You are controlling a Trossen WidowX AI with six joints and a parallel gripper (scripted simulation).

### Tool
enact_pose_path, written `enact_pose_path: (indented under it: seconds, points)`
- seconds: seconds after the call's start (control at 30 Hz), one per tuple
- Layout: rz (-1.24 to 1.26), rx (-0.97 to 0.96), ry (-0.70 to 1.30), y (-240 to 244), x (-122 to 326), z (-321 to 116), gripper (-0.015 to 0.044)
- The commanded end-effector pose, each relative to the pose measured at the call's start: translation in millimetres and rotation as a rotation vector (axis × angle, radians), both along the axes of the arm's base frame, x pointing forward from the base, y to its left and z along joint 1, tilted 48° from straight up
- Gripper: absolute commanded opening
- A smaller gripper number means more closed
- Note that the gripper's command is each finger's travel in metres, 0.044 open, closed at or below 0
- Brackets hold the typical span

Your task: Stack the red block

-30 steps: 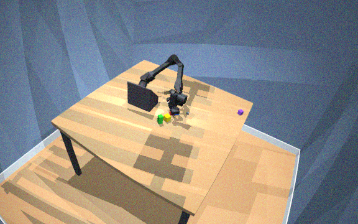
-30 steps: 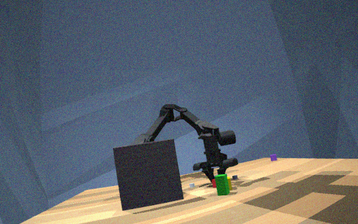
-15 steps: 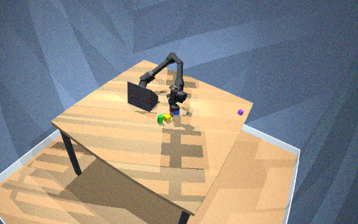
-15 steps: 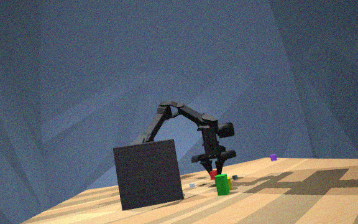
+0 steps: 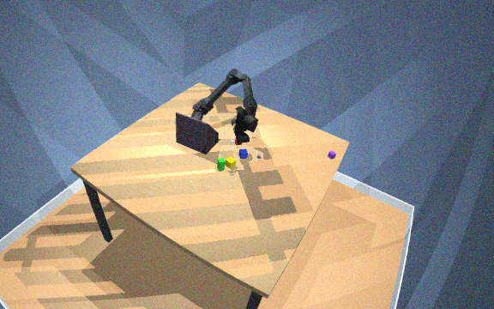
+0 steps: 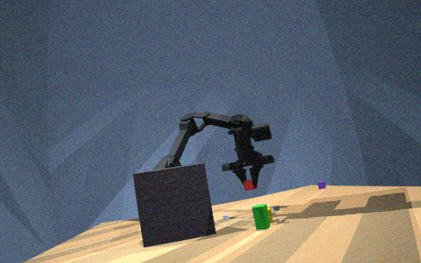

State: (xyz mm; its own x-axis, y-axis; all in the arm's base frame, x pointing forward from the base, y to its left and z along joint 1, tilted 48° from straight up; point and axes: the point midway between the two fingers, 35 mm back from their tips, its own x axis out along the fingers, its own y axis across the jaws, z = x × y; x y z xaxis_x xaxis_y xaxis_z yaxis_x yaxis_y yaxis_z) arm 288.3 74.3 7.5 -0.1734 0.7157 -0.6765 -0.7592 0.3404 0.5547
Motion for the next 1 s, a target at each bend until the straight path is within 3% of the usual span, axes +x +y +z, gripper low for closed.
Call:
enact_pose_path:
  seconds: [0.0,0.3,0.97]
  points:
    - [0.003,-0.004,-0.015,-10,3,11,0.0]
    - [0.002,-0.005,-0.016,-13,4,8,0.0]
    - [0.002,-0.015,-0.019,-104,-2,-82,0.0]
